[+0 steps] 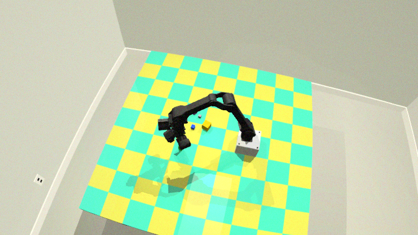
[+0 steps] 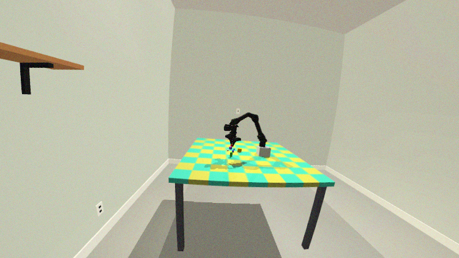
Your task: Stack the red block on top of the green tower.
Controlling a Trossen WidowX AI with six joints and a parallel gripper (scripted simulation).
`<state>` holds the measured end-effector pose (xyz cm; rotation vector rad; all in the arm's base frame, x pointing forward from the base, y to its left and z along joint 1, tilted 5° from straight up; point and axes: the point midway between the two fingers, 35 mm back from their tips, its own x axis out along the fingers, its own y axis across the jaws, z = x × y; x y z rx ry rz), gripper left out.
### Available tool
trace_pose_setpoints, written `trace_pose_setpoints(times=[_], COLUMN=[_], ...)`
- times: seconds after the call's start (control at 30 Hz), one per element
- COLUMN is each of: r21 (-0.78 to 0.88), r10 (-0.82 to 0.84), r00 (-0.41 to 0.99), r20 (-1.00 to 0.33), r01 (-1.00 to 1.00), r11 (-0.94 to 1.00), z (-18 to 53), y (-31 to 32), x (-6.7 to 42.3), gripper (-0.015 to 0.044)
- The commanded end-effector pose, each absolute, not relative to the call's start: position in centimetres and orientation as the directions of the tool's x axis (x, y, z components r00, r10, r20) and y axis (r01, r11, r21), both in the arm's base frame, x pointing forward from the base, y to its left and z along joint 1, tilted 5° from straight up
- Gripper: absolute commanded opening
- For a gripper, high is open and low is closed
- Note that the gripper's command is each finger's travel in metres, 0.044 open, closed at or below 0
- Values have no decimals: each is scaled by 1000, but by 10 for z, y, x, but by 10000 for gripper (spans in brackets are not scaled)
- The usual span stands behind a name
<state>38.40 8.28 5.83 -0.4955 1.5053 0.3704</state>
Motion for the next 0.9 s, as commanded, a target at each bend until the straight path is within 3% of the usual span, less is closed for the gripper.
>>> trace_pose_setpoints(times=[0.0,0.87], r21=[-71,-71], r10=[-73,-73], r00=[17,17], r20=[-997,-997], r01=[-525,-525], r11=[848,848], z=[31,-8], y=[81,78], x=[382,384], gripper=[0,0])
